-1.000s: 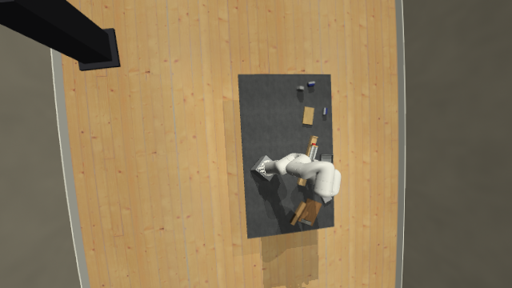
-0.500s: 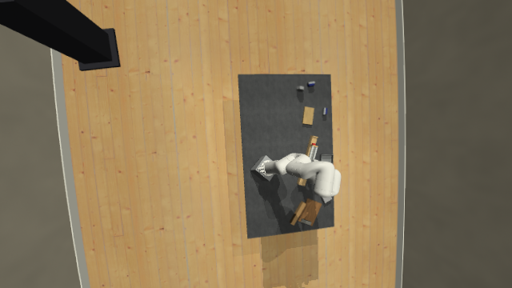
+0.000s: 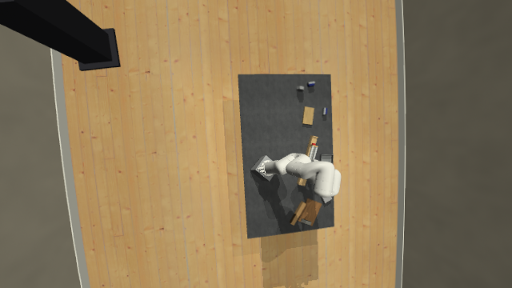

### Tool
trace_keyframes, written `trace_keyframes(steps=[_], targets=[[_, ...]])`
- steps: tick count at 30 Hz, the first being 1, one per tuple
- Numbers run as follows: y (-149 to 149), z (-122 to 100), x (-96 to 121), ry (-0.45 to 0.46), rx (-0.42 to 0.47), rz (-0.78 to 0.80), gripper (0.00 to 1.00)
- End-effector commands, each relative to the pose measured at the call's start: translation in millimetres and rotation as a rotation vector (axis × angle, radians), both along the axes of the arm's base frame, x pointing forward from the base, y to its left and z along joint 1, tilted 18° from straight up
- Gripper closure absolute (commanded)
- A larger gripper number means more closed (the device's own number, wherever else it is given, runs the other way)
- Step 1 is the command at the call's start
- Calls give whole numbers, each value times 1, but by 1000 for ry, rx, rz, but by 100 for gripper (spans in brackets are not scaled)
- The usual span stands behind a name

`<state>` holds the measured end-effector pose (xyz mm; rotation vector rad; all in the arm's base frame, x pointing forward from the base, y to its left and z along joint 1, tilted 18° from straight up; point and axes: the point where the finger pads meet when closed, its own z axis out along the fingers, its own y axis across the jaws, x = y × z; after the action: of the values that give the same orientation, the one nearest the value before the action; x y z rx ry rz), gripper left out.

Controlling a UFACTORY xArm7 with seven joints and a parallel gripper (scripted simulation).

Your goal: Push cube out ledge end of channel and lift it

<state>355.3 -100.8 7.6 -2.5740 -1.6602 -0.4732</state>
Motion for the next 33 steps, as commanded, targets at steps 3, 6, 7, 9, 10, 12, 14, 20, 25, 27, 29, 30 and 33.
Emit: trace_keyframes(steps=[3,6,7,9,10,12,14,20,25,27,29,30,33], targets=[[-1,1,1,-2,-2,-1,62],[-1,1,1,-2,-2,-1,62],[-1,2,1,-2,-2,-1,62],[-1,3,0,-2,-2,-1,62],[-2,4,0,-2,-2,-1,62],[-2,6,-1,-2,-2,-1,62],[-3,10,-1,-2,-2,-1,62],[-4,18,-3,-2,-2,-1,62],[-6,28,-6,-2,-2,-1,62],[-7,32,-7,-2,-1,-1,62],[-8,35,-8,-2,-1,-1,62],[-8,37,-8,-2,-1,-1,62],[-9,39,-9,-2,-1,-1,62]])
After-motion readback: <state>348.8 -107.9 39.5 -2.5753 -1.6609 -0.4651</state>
